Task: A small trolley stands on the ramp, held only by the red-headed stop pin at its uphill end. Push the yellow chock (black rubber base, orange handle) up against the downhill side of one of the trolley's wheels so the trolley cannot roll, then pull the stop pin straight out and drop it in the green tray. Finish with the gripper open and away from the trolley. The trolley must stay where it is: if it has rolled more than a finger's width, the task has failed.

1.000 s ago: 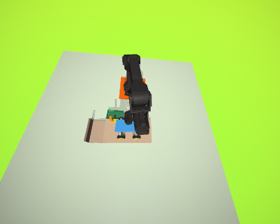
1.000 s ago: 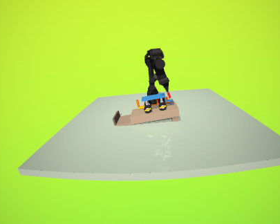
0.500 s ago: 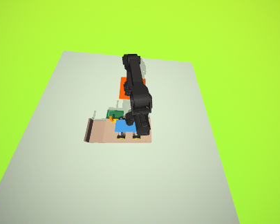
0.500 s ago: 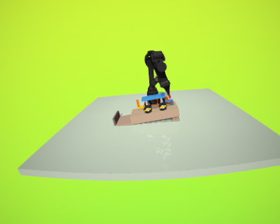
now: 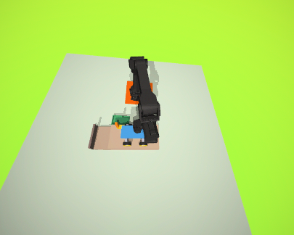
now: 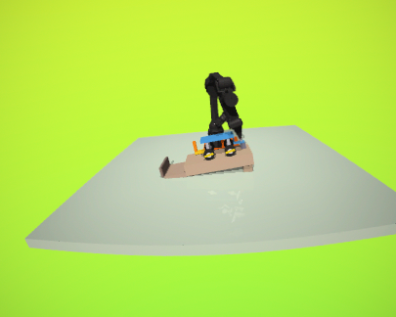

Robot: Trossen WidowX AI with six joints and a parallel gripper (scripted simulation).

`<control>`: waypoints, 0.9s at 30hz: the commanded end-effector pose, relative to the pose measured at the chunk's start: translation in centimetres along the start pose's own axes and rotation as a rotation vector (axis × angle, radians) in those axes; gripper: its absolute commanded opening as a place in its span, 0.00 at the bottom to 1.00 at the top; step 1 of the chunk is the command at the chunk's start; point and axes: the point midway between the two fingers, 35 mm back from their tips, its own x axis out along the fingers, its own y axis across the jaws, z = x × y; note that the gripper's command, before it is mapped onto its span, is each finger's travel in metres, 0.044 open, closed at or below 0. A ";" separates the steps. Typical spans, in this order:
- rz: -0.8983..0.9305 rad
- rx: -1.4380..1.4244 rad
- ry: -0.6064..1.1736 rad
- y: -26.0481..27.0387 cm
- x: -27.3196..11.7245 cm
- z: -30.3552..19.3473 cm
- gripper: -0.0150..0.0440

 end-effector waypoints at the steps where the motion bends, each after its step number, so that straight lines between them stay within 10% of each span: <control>1: 0.006 0.001 0.000 0.0 0.5 0.0 0.58; 10: 0.000 0.000 0.001 0.0 0.7 0.0 0.35; 27: 0.005 0.001 0.000 -0.1 0.1 -0.2 0.25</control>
